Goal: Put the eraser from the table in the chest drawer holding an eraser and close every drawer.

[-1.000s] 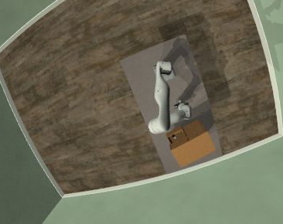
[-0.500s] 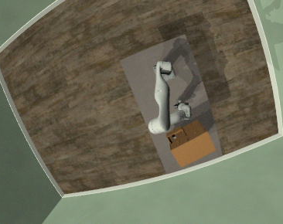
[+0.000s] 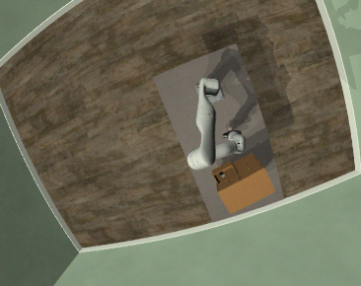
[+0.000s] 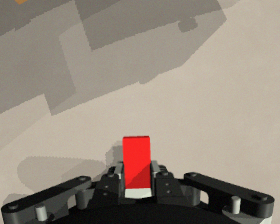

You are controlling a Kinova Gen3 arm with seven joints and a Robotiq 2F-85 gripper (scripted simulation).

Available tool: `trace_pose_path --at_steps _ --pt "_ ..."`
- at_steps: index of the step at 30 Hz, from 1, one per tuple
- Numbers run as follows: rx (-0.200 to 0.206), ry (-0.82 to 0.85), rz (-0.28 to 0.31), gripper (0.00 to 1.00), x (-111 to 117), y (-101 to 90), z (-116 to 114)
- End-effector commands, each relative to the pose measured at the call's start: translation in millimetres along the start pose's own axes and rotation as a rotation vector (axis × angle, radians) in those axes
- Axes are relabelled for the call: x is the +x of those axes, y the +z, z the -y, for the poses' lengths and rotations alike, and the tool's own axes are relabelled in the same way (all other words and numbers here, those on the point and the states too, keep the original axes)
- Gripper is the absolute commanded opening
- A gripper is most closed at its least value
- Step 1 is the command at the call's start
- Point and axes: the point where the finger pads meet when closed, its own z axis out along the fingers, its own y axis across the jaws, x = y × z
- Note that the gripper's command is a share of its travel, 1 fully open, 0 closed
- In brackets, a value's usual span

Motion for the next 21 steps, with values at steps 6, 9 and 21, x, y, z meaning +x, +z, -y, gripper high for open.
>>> trace_pose_path --at_steps 6,9,21 --pt "-0.002 0.009 -0.018 0.19 5.8 -41.4 -3.4" --pt "-0.002 0.009 -0.018 0.19 5.7 -46.5 -3.4" --pt "-0.002 0.009 -0.018 0.19 5.1 -79.8 -3.3"
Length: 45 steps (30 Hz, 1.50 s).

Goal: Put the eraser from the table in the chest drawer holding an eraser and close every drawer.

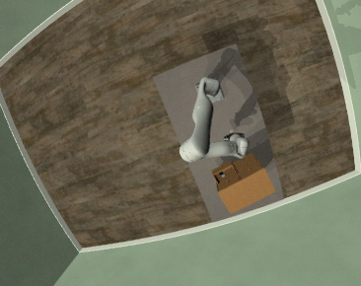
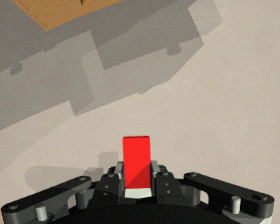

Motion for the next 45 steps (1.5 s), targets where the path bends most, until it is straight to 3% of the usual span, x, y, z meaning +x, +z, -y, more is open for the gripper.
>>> trace_pose_path --at_steps 1,23,45 --pt "-0.002 0.010 -0.010 0.19 3.5 -4.1 -3.2" --pt "-0.002 -0.008 -0.010 0.19 7.6 -4.2 -9.3" --pt "-0.003 -0.154 -0.010 0.19 40.7 -4.7 -59.0"
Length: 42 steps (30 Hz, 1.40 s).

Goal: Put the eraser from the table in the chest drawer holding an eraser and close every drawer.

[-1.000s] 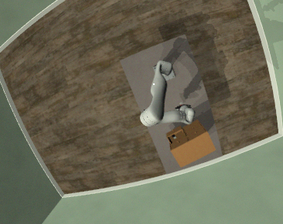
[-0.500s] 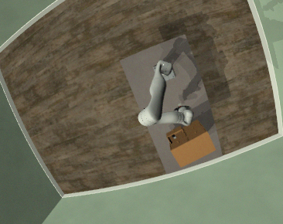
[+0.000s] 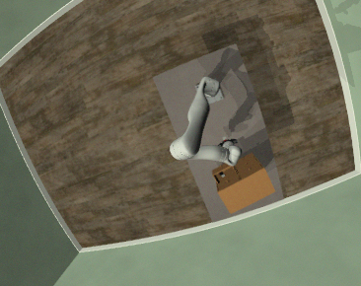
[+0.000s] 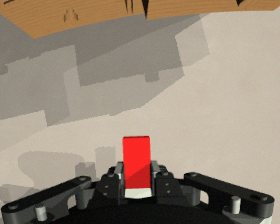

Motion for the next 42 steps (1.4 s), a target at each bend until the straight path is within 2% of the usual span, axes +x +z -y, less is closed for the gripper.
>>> trace_pose_path --at_steps 1,8,22,42 --pt "0.007 0.001 0.000 0.19 5.2 0.6 -12.2" --pt "0.007 -0.063 0.000 0.19 16.0 0.7 -36.2" --pt "0.007 -0.142 0.000 0.19 29.2 0.9 -65.7" --pt "0.007 -0.165 0.000 0.19 33.0 0.3 -73.9"
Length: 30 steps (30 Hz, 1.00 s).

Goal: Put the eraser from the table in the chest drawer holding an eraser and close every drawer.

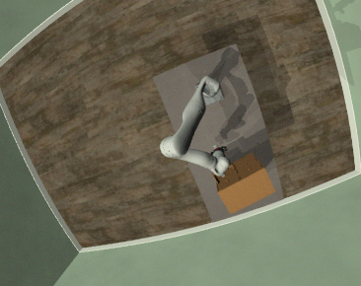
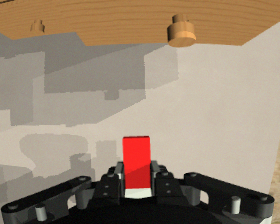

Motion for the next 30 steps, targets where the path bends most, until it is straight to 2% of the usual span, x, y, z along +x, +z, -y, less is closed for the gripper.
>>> trace_pose_path --at_steps 1,8,17,19,30 --pt "-0.001 0.000 -0.002 0.19 0.5 -1.0 -0.3" --pt "-0.001 0.000 -0.002 0.19 0.5 -8.9 -0.3" --pt "-0.001 0.000 -0.002 0.19 0.4 -41.7 -0.2" --pt "-0.001 0.000 -0.002 0.19 0.4 -41.7 -0.2" --pt "-0.001 0.000 -0.002 0.19 0.3 -97.0 -0.2"
